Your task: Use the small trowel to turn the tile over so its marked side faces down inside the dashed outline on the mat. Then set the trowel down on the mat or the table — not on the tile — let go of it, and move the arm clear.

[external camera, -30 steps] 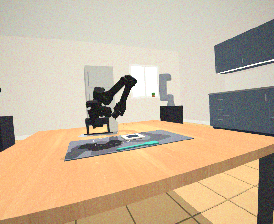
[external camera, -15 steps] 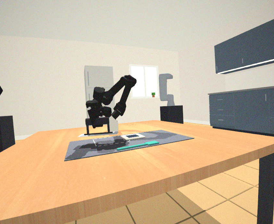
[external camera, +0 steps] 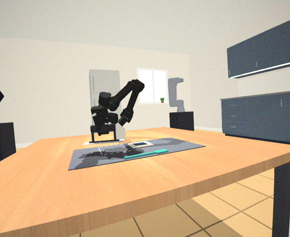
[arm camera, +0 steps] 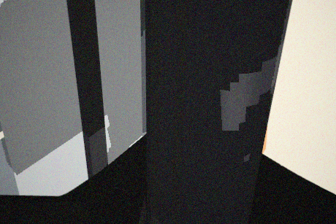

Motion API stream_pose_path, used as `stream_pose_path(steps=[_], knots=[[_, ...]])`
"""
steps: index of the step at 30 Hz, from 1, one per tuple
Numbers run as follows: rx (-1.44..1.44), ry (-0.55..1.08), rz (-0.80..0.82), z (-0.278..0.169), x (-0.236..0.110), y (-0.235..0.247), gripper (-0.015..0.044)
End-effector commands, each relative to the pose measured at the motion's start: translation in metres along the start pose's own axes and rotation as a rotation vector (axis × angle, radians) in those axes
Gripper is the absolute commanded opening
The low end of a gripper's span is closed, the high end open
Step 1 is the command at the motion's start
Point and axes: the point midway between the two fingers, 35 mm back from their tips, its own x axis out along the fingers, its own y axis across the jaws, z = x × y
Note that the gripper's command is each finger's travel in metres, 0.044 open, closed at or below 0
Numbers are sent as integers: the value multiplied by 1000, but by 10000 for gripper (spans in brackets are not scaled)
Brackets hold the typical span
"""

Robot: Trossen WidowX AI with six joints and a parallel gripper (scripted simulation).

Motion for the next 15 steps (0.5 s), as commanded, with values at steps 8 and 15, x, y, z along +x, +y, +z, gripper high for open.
stream_pose_path(steps=[8,15], knots=[[-45,-13,-6,55,-4,-12,0],[-66,-29,-3,100,-8,-10,0]])
